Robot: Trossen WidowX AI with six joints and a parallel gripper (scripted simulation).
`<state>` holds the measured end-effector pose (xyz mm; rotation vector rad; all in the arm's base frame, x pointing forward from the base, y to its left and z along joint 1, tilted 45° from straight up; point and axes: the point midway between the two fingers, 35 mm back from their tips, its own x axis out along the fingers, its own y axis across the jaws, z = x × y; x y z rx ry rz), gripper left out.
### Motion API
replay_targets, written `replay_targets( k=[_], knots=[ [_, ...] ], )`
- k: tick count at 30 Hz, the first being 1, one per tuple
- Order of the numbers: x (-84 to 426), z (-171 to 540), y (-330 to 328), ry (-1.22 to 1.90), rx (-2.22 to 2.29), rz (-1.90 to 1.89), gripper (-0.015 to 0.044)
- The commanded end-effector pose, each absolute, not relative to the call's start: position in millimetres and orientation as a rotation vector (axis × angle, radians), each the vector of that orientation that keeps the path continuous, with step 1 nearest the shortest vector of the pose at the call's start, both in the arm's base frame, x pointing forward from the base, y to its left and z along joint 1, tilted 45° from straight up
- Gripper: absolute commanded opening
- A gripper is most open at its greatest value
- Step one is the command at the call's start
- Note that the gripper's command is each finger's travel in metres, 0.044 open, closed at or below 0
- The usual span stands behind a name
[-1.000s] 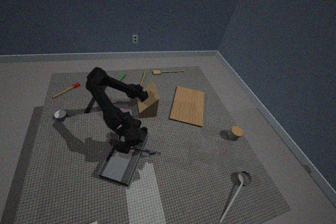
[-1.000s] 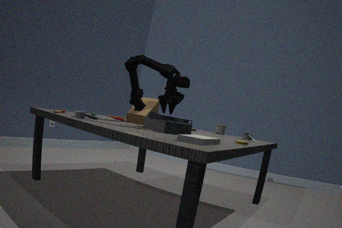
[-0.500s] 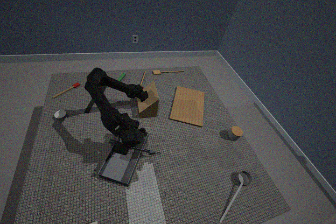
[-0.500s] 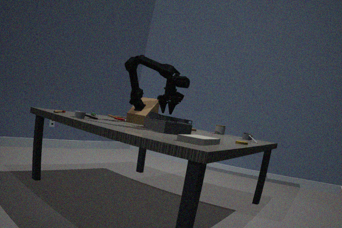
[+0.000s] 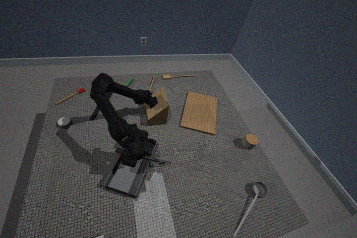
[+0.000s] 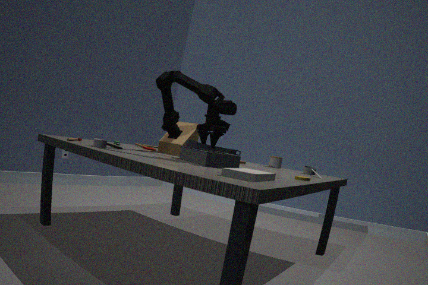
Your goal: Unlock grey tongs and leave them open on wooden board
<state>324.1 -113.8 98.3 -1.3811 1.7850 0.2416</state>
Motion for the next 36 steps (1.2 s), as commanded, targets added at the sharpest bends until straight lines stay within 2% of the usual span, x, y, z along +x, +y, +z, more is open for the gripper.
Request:
replay_targets(
  k=[1,25,36],
  knots=[
    [324.3,94.5,-117.8,1.785,-1.389,0.242,0.0440],
    [320.8,68.8,-145.2,1.787,-1.392,0.239,0.0440],
    [320.9,70.6,-143.1,1.787,-1.384,0.238,0.0151]
  ],
)
